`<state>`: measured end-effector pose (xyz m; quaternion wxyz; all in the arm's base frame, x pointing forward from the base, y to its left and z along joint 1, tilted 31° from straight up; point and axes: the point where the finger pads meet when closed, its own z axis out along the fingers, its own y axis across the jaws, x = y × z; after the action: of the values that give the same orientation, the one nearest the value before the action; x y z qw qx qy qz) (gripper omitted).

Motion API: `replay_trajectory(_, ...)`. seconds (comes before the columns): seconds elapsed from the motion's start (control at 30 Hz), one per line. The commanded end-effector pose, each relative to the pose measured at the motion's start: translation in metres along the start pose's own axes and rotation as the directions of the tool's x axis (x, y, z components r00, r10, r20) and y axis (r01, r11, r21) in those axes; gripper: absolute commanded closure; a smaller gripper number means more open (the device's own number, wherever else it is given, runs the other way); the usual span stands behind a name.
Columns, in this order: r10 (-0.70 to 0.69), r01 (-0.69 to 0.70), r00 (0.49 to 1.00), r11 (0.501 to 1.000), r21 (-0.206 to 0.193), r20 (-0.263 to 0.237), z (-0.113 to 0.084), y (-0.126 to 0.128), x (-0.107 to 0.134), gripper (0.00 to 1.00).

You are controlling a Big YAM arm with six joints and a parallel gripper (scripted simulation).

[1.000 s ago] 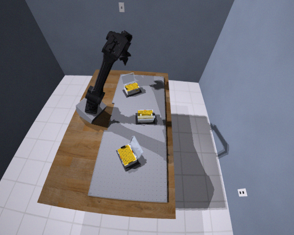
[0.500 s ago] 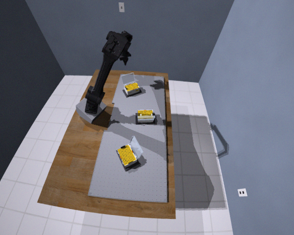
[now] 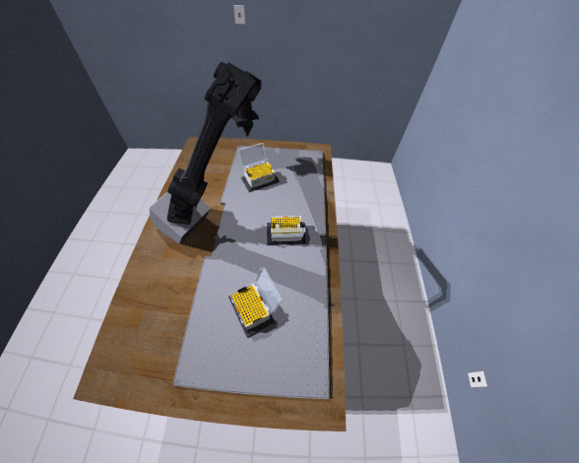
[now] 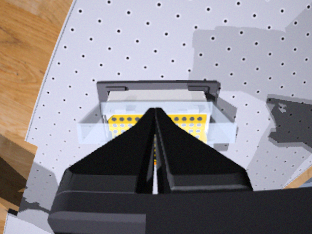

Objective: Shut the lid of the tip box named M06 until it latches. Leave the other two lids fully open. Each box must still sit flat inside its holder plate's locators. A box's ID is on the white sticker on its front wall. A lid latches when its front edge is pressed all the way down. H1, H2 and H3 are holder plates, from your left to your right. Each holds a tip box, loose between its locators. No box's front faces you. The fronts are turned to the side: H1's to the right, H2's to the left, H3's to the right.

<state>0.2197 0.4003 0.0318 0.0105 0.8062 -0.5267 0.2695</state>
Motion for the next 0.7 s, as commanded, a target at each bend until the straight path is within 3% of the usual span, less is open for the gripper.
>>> replay_trajectory(0.0, 0.005, -0.005, 1.000, 1.000, 0.021, 0.025, -0.011, -0.010, -0.005, 1.00)
replay_trajectory(0.3, 0.005, -0.005, 1.000, 1.000, 0.021, 0.025, -0.011, -0.010, -0.005, 1.00)
replay_trajectory(0.43, -0.007, 0.007, 1.000, 1.000, -0.002, -0.002, 0.014, -0.003, 0.001, 1.00)
replay_trajectory(0.67, -0.007, 0.007, 1.000, 1.000, -0.001, -0.003, 0.026, -0.003, 0.001, 1.00)
